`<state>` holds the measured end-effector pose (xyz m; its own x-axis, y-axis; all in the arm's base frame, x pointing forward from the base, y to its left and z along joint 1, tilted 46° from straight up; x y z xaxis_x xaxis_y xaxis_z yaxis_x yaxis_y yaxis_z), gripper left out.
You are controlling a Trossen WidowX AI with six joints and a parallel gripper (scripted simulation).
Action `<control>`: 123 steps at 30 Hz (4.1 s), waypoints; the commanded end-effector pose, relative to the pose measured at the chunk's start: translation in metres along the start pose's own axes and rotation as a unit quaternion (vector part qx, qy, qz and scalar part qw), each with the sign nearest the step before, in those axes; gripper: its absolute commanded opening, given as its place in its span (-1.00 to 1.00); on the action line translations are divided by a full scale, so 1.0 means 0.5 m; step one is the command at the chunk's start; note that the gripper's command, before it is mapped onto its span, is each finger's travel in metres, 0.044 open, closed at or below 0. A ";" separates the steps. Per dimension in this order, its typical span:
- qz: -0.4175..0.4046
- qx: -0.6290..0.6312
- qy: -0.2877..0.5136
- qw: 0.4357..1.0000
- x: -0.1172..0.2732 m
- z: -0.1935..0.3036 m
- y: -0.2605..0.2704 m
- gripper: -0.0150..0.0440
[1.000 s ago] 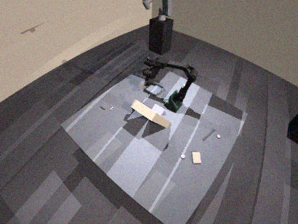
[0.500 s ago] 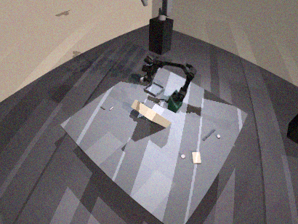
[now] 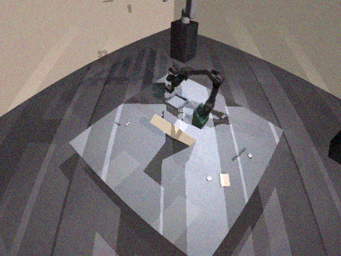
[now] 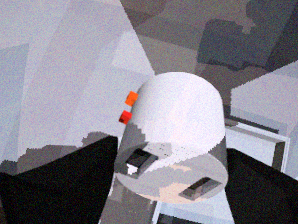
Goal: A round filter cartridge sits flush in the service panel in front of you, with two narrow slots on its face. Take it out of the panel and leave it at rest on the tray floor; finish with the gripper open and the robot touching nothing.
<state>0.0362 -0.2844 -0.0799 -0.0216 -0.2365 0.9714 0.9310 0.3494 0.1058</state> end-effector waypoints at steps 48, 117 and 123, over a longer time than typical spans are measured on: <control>0.092 -0.169 0.031 0.981 -0.248 0.233 -0.121 0.13; 0.095 -0.165 0.030 0.981 -0.151 0.169 -0.137 1.00; 0.095 -0.165 0.030 0.981 -0.151 0.169 -0.137 1.00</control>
<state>-0.0566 -0.2142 -0.1418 0.1761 -0.2514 0.9517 0.9837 0.0796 -0.1609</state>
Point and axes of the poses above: the point midway between the two fingers, 35 mm back from their tips, its own x axis back along the fingers, its own y axis across the jaws, z = x × y, the point moved 3 cm from there along x, back along the fingers, and after that the axes turned 11 degrees about x, right-handed, at the moved point
